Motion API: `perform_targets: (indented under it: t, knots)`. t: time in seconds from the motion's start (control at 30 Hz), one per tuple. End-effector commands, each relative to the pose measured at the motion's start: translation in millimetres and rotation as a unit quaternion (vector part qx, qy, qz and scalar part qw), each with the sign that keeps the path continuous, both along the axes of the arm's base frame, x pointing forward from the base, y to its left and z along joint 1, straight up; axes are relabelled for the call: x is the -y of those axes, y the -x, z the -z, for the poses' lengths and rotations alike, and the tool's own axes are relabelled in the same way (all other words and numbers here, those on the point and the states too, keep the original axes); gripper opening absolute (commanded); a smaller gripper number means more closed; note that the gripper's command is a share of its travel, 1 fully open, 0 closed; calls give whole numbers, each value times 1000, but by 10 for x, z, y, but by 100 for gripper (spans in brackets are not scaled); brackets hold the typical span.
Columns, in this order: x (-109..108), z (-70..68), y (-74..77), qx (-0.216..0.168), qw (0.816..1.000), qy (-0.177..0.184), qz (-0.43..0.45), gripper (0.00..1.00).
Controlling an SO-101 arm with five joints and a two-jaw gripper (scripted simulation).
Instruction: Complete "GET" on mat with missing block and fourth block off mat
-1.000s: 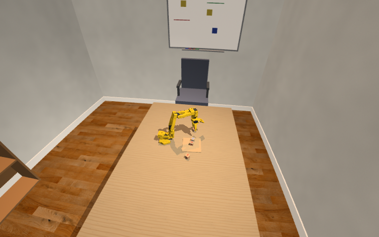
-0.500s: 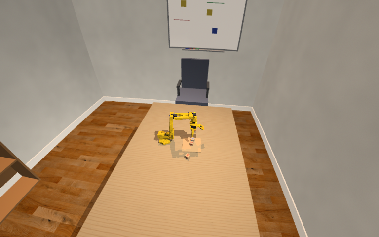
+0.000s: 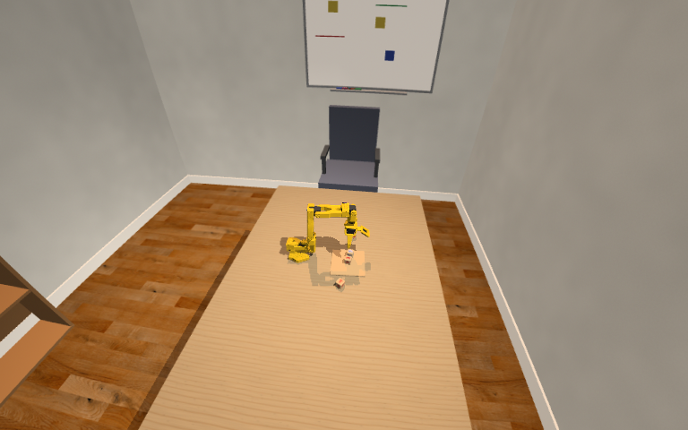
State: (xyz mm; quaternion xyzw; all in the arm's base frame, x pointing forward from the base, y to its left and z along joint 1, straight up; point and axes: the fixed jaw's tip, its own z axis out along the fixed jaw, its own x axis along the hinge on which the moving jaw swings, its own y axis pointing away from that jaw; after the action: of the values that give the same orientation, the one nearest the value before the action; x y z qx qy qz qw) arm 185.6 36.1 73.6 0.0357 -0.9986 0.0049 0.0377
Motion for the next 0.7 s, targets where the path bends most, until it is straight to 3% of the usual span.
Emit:
perform_targets:
  t: [0.0,0.23,0.5,0.67]
  knots:
    - [-1,-193,-98,63,998,-10,7,32]
    - [23,-193,-100,63,998,-10,13,32]
    - [355,-194,-95,62,993,-4,97,32]
    - [403,-194,-89,61,992,-3,110,32]
